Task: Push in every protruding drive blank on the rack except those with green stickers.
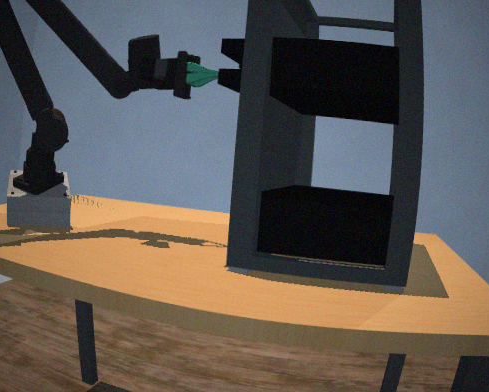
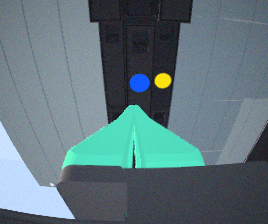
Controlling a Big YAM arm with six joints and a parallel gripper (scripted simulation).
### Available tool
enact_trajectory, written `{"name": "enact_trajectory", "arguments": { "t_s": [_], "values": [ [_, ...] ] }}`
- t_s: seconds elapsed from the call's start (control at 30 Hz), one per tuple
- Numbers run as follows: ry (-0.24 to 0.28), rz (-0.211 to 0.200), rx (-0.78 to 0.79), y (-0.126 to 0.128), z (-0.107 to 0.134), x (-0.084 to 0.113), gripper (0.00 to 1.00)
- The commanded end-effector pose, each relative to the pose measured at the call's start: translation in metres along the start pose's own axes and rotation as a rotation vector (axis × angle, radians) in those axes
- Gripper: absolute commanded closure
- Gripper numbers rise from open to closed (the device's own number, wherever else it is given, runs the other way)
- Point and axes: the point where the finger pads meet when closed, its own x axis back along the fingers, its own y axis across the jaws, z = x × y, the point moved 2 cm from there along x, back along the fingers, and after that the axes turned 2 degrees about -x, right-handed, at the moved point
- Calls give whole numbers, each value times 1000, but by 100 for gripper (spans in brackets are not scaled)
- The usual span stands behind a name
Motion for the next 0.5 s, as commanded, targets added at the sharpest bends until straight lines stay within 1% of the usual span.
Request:
{"name": "enact_trajectory", "arguments": {
  "t_s": [0.0,0.1,0.17,0.23,0.27,0.3,0.37,0.4,0.47],
  "values": [
    [-27,-5,-25,11,2,-27,100],
    [-27,-5,-23,10,1,-51,100],
    [-27,-5,-23,10,0,-57,100],
    [-27,-5,-23,10,0,-58,100],
    [-19,-2,-22,9,3,-55,100],
    [2,21,-3,-7,3,-40,100],
    [-2,18,-7,-5,2,-40,100],
    [-5,8,-15,1,3,-44,100],
    [-7,2,-15,4,3,-45,100]
  ]
}}
